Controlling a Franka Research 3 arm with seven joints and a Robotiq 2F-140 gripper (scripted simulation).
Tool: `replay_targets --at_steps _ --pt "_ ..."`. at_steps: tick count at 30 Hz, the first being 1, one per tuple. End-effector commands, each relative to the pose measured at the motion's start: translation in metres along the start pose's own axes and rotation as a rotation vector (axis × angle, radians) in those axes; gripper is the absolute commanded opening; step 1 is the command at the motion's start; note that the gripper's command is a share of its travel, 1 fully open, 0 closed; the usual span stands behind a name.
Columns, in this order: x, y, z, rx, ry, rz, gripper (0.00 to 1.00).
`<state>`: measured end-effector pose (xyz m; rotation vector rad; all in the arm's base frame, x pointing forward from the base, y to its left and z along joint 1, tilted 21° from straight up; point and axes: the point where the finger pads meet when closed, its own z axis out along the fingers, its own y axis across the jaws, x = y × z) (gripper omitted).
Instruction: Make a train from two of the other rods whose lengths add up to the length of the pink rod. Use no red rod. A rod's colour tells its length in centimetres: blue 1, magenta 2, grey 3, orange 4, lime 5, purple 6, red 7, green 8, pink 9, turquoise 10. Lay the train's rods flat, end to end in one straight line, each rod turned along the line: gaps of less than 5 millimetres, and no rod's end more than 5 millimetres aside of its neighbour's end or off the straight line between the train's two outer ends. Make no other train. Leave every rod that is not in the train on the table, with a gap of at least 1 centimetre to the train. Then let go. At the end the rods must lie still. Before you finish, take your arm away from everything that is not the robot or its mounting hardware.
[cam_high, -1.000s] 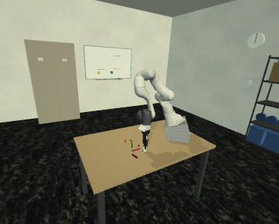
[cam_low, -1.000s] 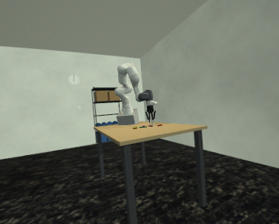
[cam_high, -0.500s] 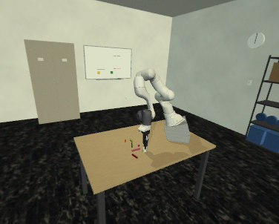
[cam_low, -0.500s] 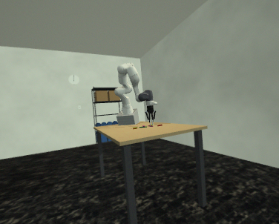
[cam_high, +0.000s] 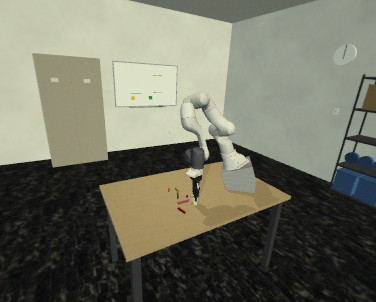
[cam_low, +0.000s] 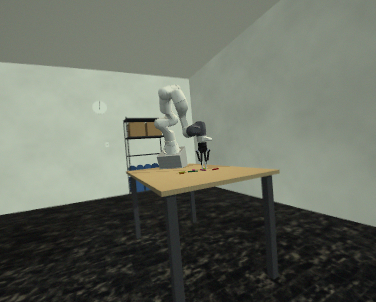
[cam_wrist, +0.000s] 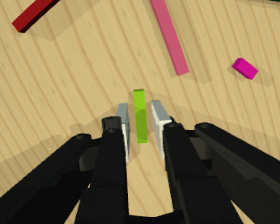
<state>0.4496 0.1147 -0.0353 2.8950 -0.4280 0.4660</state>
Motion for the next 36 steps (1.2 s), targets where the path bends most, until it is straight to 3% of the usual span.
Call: replay_targets --at_steps 1,11,12,36 --pt "-0.0003 -0.0011 0.0004 0.003 0.0 0.005 0.15" --pt "-0.0003 -0.0011 0.0004 0.003 0.0 0.005 0.15" --pt "-0.0003 -0.0011 0.0004 0.003 0.0 0.005 0.03" --pt "-0.0003 -0.0011 0.0004 0.003 0.0 0.005 0.03"
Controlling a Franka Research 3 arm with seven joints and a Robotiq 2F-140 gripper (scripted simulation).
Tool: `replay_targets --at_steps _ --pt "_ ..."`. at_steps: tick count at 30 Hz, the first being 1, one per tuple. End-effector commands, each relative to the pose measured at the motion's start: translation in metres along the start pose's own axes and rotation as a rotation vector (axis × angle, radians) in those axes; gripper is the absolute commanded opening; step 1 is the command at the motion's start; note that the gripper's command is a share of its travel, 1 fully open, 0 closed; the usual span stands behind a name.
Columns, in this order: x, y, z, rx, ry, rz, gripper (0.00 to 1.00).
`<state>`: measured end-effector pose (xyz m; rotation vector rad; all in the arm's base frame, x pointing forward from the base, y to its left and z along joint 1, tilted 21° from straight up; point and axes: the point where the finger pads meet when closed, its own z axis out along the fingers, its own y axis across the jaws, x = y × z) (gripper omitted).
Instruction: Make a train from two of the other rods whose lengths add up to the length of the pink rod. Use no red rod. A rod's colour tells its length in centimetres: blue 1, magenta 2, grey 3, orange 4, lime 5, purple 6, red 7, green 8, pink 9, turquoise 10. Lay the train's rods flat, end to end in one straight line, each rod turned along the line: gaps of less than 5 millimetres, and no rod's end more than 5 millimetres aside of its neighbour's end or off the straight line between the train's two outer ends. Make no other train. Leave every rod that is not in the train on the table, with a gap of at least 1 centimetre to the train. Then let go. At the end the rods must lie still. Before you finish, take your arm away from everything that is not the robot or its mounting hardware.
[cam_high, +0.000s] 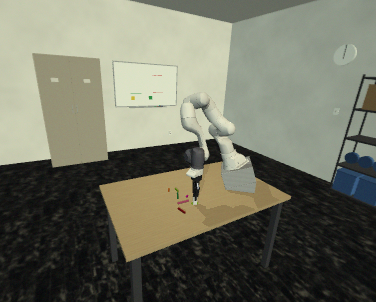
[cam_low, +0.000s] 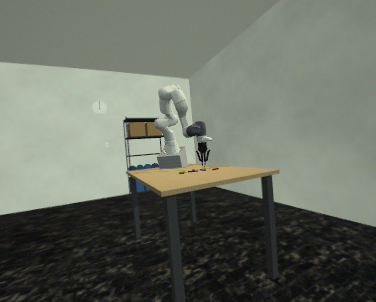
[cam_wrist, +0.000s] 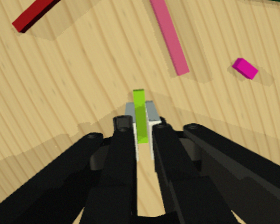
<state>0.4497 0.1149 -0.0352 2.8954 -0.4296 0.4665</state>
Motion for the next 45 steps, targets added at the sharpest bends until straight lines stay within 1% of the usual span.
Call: replay_targets --at_steps 1,10,13,16,20,22,27,31,34,45 --pt "0.0 -0.001 0.0 0.002 0.0 0.004 0.03" --pt "0.0 -0.001 0.0 0.002 0.0 0.004 0.03" --pt "0.0 -0.001 -0.004 0.002 0.0 0.004 0.03" --pt "0.0 -0.001 -0.016 0.002 0.0 0.004 0.03" --pt "0.0 -0.001 -0.045 0.002 0.0 0.004 0.03" --pt "0.0 -0.001 -0.045 0.002 0.0 0.004 0.03" --pt "0.0 -0.001 -0.08 0.002 0.0 0.004 0.03" --pt "0.0 -0.001 -0.096 0.002 0.0 0.004 0.03" --pt "0.0 -0.001 -0.099 0.002 0.0 0.004 0.03" --pt "0.0 0.0 -0.099 0.002 0.0 0.0 0.03"
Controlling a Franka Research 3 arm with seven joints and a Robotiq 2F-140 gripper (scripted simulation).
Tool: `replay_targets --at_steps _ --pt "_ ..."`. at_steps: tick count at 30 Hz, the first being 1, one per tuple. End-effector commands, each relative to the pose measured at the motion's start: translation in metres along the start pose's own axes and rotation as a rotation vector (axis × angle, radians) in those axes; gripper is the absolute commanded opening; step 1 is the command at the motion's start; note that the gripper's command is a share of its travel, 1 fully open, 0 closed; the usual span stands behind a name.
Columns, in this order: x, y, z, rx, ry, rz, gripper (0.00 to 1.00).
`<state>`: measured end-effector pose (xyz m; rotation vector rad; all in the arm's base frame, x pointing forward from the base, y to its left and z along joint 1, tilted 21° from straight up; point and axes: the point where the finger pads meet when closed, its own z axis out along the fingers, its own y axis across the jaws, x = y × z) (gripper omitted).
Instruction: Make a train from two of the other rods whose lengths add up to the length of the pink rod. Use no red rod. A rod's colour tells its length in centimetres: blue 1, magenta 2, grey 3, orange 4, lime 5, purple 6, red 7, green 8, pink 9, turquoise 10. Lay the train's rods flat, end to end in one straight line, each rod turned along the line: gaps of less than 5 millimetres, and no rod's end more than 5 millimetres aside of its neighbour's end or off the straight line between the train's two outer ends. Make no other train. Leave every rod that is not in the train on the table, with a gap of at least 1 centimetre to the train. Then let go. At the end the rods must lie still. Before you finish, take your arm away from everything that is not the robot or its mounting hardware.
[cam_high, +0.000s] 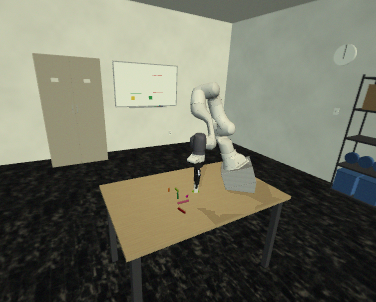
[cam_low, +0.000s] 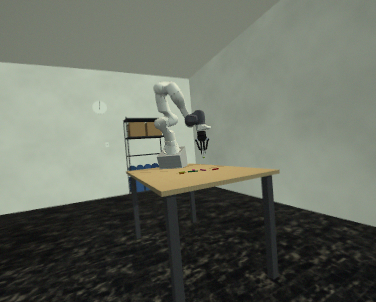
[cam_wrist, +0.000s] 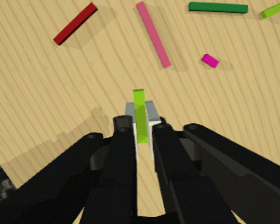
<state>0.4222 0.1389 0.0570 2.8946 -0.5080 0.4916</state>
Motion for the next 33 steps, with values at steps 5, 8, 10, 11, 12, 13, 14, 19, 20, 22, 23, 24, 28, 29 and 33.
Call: replay_targets --at_steps 5,8,10,11,12,13,14,19,20,22,23,24,28,29,33 --pt "0.019 0.011 0.001 -0.007 -0.014 -0.184 0.03" --pt "0.024 0.015 0.001 -0.007 -0.015 -0.224 0.03" --pt "0.026 0.015 0.001 -0.007 -0.015 -0.234 0.03" --pt "0.026 0.015 0.001 -0.007 -0.015 -0.234 0.03" --pt "0.03 0.018 0.001 -0.007 -0.016 -0.265 0.03" --pt "0.032 0.019 0.002 -0.007 -0.016 -0.278 0.03" --pt "0.033 0.02 0.002 -0.007 -0.017 -0.291 0.03" --pt "0.042 0.025 0.002 -0.006 -0.018 -0.351 0.03" --pt "0.043 0.026 0.002 -0.006 -0.019 -0.363 0.03" --pt "0.047 0.028 0.002 -0.006 -0.019 -0.387 0.03" --pt "0.048 0.029 0.002 -0.006 -0.019 -0.399 0.03" --pt "0.05 0.03 0.002 -0.006 -0.02 -0.41 0.03" --pt "0.053 0.033 0.003 -0.005 -0.02 -0.434 0.03" --pt "0.057 0.036 0.003 -0.005 -0.021 -0.467 0.03" --pt "0.064 0.04 0.003 -0.004 -0.021 -0.514 0.03"
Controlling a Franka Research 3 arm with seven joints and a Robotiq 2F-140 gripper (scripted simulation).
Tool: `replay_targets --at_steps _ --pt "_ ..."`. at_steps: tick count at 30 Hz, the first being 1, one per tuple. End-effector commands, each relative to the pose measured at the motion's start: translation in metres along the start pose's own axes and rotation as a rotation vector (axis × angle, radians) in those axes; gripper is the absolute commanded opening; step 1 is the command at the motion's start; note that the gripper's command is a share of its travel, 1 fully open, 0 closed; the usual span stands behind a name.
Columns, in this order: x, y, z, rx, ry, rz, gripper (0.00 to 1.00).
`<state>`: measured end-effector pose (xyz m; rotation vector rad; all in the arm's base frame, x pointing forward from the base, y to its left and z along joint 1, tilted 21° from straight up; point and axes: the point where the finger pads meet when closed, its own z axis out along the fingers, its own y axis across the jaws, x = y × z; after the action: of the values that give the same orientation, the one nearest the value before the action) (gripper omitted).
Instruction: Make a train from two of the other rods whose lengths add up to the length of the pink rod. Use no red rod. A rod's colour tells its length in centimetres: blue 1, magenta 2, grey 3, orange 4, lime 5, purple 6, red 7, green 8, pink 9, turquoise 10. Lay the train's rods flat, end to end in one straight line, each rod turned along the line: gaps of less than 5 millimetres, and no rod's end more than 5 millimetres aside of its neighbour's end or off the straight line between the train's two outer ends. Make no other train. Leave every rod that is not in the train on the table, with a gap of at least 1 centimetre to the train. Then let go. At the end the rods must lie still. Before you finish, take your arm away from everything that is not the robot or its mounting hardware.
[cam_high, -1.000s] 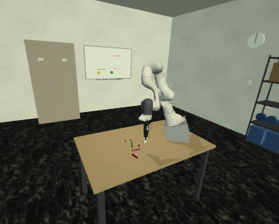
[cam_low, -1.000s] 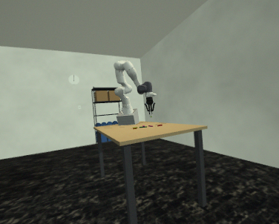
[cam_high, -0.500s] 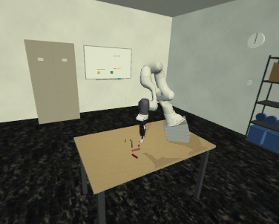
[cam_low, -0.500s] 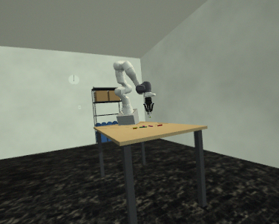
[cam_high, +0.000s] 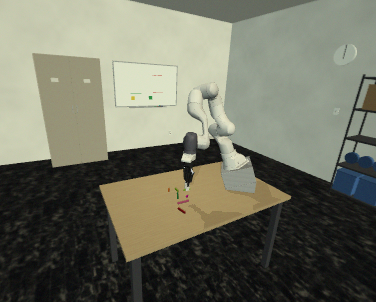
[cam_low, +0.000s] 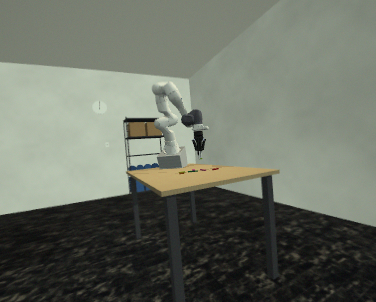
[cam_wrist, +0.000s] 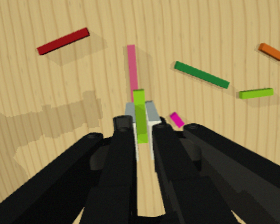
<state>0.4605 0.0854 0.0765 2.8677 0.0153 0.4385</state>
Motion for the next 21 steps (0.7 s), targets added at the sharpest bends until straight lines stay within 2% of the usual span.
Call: replay_targets --at_steps 1,21 --pt "0.006 0.006 -0.001 0.022 -0.025 -0.164 0.03" --pt "0.026 0.038 0.001 0.026 -0.024 -0.391 0.03"
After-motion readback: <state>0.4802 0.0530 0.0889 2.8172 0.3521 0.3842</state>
